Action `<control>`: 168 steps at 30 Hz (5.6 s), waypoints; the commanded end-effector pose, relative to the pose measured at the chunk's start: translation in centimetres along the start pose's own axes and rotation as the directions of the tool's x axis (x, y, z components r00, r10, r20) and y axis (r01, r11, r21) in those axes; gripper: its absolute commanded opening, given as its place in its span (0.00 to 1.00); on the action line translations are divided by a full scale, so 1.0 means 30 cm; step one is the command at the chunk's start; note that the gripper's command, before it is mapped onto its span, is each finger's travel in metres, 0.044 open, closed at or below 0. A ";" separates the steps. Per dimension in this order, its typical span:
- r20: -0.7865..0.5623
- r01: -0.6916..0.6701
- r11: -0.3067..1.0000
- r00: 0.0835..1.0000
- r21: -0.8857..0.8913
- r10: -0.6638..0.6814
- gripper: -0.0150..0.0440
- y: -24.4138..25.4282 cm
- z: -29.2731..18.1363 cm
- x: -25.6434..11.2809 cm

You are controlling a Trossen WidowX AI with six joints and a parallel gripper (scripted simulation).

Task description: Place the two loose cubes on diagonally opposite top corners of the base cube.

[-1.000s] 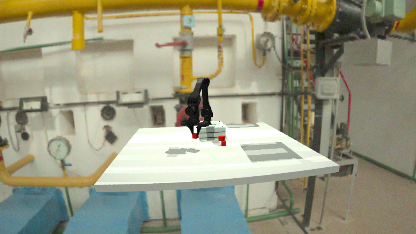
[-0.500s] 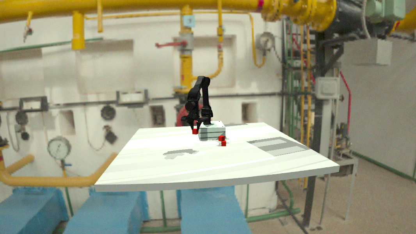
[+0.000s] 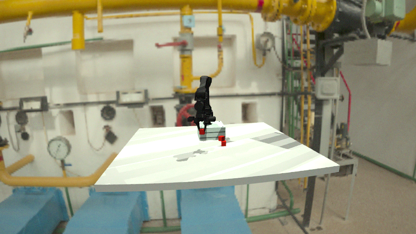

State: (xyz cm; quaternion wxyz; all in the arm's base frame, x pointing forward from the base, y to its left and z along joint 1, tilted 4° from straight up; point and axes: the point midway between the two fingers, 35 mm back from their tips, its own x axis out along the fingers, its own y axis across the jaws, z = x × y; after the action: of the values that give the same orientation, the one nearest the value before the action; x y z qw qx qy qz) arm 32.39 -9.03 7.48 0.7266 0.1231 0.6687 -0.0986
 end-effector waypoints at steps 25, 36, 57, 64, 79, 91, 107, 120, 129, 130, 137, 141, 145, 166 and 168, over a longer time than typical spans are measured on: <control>0.000 -0.004 0.888 1.000 -0.461 0.004 0.43 0.283 -0.080 0.014; -0.001 -0.007 0.783 1.000 -0.622 0.008 0.43 0.390 -0.132 0.019; -0.002 -0.010 0.601 1.000 -0.799 0.014 0.43 0.520 -0.218 0.060; -0.002 -0.010 0.600 1.000 -0.800 0.014 0.43 0.521 -0.224 0.124; -0.002 -0.010 0.600 1.000 -0.800 0.014 0.43 0.523 -0.221 0.171; -0.002 -0.010 0.601 1.000 -0.800 0.014 0.43 0.525 -0.220 0.225; -0.002 -0.010 0.601 1.000 -0.799 0.014 0.43 0.525 -0.220 0.229; -0.002 -0.010 0.601 1.000 -0.799 0.014 0.48 0.525 -0.220 0.229; -0.002 -0.011 0.601 1.000 -0.799 0.015 0.60 0.525 -0.220 0.223; -0.003 -0.013 0.600 1.000 -0.800 0.018 0.60 0.527 -0.220 0.208; -0.003 -0.014 0.600 1.000 -0.800 0.019 0.60 0.527 -0.220 0.177; -0.003 -0.014 0.600 1.000 -0.800 0.019 0.60 0.527 -0.220 0.159; -0.003 -0.014 0.600 1.000 -0.800 0.019 0.60 0.527 -0.220 0.141; -0.002 -0.014 0.600 1.000 -0.800 0.019 0.60 0.526 -0.219 0.049; -0.002 -0.014 0.600 1.000 -0.800 0.019 0.60 0.526 -0.219 0.040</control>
State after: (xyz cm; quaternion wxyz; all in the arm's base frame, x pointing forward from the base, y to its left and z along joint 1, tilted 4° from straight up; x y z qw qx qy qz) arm 30.97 7.99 5.84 0.7035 -0.2082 0.6440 0.2168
